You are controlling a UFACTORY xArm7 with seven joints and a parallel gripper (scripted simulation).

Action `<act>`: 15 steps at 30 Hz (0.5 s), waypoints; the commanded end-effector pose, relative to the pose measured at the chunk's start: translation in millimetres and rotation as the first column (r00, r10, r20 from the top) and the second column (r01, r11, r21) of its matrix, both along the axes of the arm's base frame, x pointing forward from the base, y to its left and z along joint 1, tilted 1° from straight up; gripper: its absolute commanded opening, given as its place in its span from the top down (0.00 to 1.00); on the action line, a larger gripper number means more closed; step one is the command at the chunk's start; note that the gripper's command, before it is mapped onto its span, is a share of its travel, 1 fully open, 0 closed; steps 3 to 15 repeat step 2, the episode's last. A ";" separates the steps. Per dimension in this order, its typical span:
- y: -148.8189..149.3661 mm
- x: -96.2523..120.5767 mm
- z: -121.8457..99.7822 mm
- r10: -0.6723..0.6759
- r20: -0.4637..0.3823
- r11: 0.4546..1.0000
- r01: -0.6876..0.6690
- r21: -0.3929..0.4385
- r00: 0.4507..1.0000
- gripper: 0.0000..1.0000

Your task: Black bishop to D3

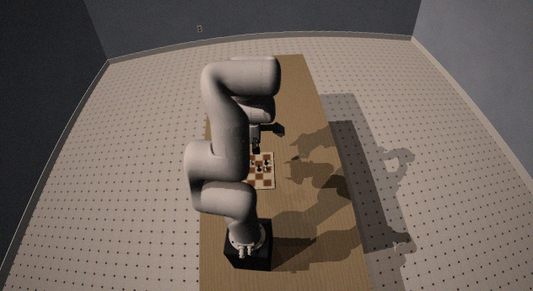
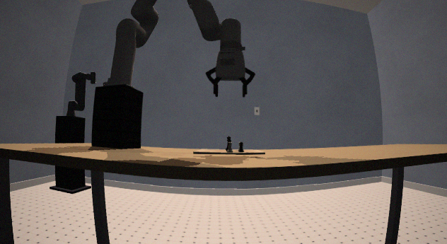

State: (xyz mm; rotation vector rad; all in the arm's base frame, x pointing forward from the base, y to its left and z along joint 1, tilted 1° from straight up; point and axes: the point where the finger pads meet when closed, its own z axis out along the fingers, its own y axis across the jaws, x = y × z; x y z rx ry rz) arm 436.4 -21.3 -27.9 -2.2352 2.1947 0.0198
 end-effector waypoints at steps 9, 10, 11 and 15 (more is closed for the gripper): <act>-0.2 1.6 1.3 0.000 0.004 1.000 0.000 0.000 1.000 0.00; -0.2 1.6 1.3 0.000 0.004 1.000 0.000 0.000 1.000 0.00; -0.2 1.6 1.3 0.000 0.004 1.000 0.000 0.000 1.000 0.00; -0.2 1.6 1.3 0.000 0.004 1.000 0.000 0.000 1.000 0.00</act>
